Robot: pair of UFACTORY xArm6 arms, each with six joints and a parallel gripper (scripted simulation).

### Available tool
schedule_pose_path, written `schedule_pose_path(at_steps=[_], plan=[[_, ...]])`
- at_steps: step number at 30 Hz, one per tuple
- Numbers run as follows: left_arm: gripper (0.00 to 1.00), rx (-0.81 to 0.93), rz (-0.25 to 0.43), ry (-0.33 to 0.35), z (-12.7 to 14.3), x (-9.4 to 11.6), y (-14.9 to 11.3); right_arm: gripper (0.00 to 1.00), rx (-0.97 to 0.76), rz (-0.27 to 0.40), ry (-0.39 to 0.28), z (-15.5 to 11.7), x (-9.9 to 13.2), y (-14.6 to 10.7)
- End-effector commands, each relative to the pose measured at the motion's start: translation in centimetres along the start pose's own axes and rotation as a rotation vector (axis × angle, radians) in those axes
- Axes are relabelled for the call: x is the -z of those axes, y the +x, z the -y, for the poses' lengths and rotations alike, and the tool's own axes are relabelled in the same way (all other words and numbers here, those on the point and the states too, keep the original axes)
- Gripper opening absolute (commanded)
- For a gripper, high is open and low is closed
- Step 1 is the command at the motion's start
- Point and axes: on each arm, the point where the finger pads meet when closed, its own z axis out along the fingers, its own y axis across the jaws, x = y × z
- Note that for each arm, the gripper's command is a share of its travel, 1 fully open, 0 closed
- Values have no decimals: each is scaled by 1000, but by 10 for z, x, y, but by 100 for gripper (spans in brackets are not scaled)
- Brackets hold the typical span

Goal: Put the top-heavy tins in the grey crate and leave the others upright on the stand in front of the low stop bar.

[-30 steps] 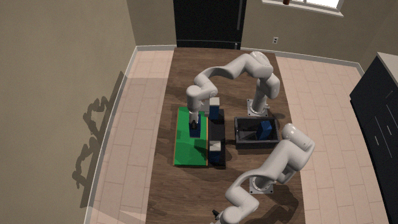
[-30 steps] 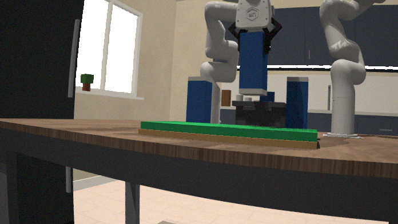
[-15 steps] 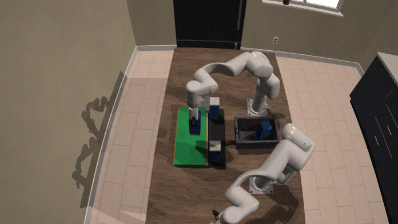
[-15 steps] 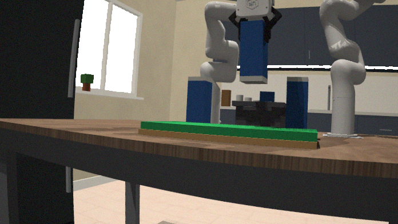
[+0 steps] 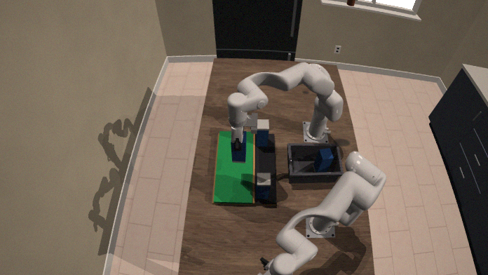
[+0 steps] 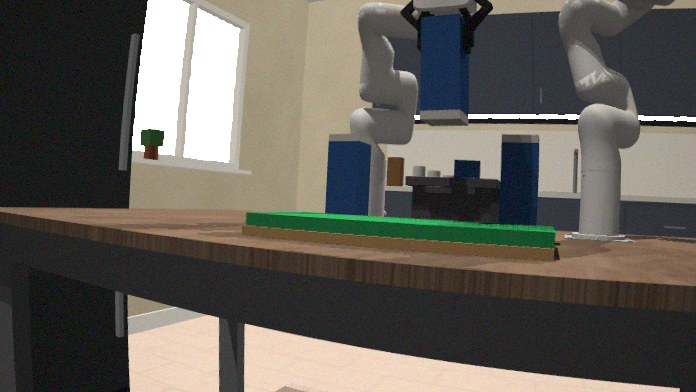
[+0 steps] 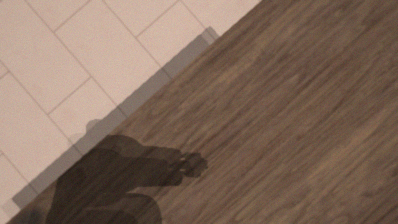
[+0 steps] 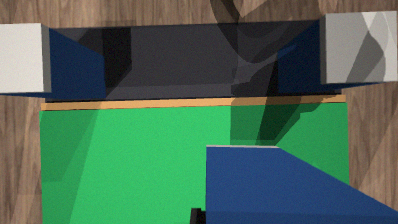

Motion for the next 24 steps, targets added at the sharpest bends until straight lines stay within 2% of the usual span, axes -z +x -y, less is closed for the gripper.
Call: schedule_pose_path(at_steps=[1, 9, 14, 24], plan=[[100, 0, -4, 0, 0, 2, 1, 0, 0, 6, -3, -1, 14, -1], [100, 0, -4, 0, 0, 2, 1, 0, 0, 6, -3, -1, 34, 0], [100, 0, -4, 0, 0, 2, 1, 0, -1, 6, -3, -1, 35, -1], [100, 0, -4, 0, 0, 2, 1, 0, -1, 6, -3, 0, 35, 22]])
